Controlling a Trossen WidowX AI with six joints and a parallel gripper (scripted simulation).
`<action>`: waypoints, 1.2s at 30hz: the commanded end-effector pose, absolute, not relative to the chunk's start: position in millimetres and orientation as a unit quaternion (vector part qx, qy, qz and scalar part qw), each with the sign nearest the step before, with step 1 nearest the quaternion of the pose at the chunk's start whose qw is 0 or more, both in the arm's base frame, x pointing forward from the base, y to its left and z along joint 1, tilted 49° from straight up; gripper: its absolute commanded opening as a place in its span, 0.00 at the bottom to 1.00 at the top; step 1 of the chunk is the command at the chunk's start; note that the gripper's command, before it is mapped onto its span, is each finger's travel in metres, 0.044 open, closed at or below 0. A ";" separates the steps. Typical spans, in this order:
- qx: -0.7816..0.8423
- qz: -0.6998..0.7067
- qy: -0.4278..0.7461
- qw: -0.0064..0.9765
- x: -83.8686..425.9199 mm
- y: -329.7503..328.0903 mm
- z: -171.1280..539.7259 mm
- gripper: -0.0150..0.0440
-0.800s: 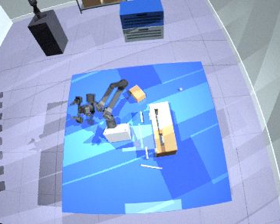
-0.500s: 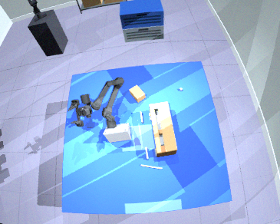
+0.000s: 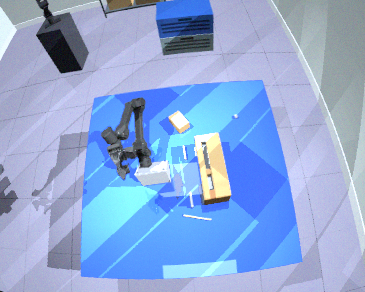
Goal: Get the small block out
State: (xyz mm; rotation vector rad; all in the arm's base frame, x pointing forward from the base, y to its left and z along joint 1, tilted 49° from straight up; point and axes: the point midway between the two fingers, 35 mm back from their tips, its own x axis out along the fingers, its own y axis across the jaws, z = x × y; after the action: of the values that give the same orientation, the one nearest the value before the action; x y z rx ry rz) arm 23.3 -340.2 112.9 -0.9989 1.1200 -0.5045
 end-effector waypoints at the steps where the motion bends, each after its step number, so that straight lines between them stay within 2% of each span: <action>1: -0.445 -0.120 0.483 0.745 83.3 -335.8 95.0 0.93; 9: -0.435 0.127 0.437 0.777 199.8 -281.8 61.2 0.93; 18: -0.430 0.426 0.374 0.703 289.5 -163.3 34.6 0.93; 27: -0.403 0.666 0.312 0.544 312.1 -32.3 24.1 0.93; 36: -0.402 0.670 0.311 0.540 312.0 -26.5 21.6 0.93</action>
State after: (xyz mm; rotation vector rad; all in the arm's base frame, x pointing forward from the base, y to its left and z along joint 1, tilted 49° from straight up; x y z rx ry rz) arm 311.7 -28.1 23.0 -0.9508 0.7375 1.5872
